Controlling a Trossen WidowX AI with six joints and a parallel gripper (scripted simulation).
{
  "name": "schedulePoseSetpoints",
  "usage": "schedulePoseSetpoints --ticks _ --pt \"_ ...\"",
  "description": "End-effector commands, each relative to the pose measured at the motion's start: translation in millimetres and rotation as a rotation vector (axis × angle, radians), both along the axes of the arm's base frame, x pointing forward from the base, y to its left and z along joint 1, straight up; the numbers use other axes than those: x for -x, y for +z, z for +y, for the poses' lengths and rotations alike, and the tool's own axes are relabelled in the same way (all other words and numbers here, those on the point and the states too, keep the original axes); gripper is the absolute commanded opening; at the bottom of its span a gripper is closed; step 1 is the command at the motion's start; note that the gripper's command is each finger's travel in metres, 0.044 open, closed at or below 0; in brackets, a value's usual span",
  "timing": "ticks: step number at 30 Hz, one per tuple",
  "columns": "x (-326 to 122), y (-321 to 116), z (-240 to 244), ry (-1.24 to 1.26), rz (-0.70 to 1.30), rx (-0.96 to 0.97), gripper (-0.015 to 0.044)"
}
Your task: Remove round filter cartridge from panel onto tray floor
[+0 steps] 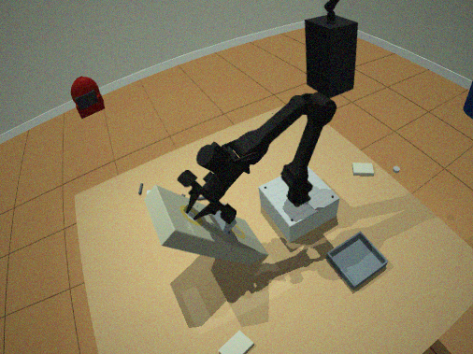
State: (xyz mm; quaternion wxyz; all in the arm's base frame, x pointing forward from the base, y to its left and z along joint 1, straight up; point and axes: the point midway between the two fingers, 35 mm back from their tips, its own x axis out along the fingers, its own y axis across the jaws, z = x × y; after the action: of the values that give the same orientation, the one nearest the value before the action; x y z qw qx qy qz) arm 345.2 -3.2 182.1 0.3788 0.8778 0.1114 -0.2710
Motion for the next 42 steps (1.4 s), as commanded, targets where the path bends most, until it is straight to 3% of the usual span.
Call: schedulePoseSetpoints --ticks 1,12,14,17,42 --pt "-5.4 -1.4 -0.3 -0.002 -0.007 0.000 0.0106" --pt "-0.1 -0.1 0.0 0.000 0.000 0.000 0.0045" --pt "-0.1 -0.1 0.0 0.000 0.000 0.000 0.0000" --pt "-1.3 -0.4 -0.1 0.013 -0.001 0.019 0.0000" --pt "-6.2 -1.9 -0.3 0.475 0.002 0.710 0.0000"
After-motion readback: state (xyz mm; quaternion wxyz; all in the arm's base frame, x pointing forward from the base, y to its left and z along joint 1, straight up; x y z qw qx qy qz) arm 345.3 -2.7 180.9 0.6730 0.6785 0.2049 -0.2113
